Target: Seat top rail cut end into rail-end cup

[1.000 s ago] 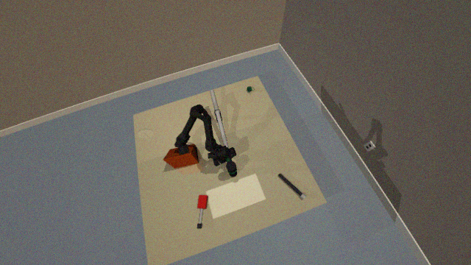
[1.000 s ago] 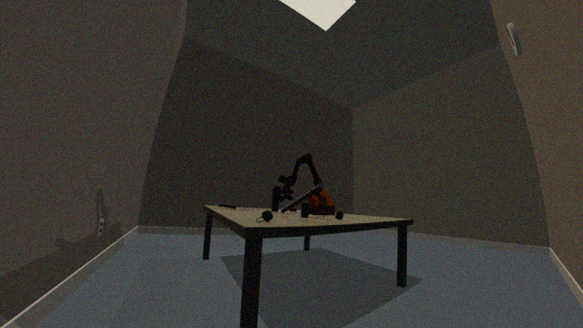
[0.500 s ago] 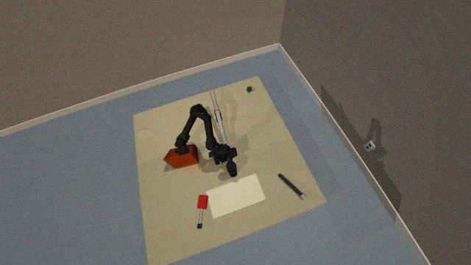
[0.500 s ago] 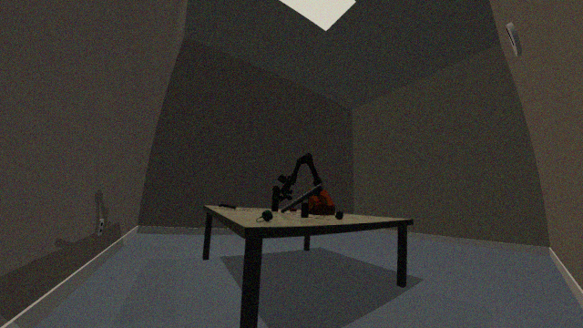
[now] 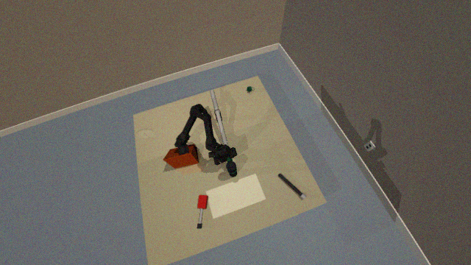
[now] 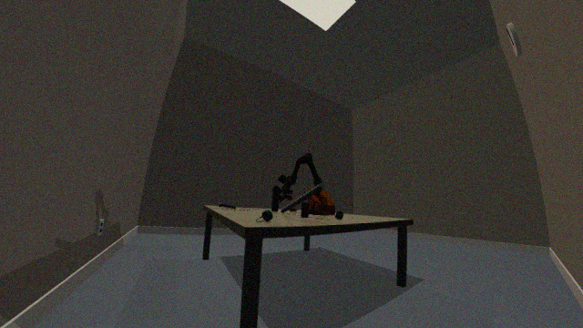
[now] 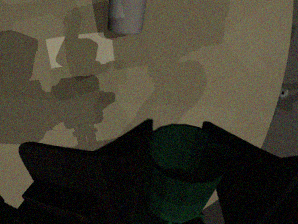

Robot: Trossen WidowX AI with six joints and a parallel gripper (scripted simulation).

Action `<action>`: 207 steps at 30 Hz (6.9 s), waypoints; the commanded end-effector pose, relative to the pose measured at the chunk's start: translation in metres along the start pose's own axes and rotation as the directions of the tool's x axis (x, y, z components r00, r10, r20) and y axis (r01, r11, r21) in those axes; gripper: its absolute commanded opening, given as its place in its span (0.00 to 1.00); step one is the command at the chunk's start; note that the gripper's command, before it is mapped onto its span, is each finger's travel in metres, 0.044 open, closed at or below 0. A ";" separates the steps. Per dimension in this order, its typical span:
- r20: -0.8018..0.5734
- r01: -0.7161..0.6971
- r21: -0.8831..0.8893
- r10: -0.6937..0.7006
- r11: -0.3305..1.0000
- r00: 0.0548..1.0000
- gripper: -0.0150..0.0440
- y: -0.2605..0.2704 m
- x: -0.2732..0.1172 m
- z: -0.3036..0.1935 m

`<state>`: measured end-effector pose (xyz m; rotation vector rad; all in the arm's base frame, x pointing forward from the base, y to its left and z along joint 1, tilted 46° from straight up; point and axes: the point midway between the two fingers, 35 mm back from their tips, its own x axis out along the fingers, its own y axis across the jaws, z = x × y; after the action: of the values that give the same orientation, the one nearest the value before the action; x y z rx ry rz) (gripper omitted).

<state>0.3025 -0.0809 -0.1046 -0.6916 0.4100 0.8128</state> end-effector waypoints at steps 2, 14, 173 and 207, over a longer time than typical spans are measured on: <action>0.000 0.000 0.001 0.000 1.000 1.000 0.25 0.000 0.000 0.000; 0.000 0.000 0.001 0.000 1.000 1.000 0.65 0.000 0.000 0.000; 0.016 -0.500 0.012 0.500 0.866 0.866 0.96 0.023 0.049 0.193; -0.201 -0.492 0.013 0.485 0.870 0.851 0.25 -0.005 0.005 0.167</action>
<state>0.3225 0.0618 0.0055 -0.6479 0.7030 1.2796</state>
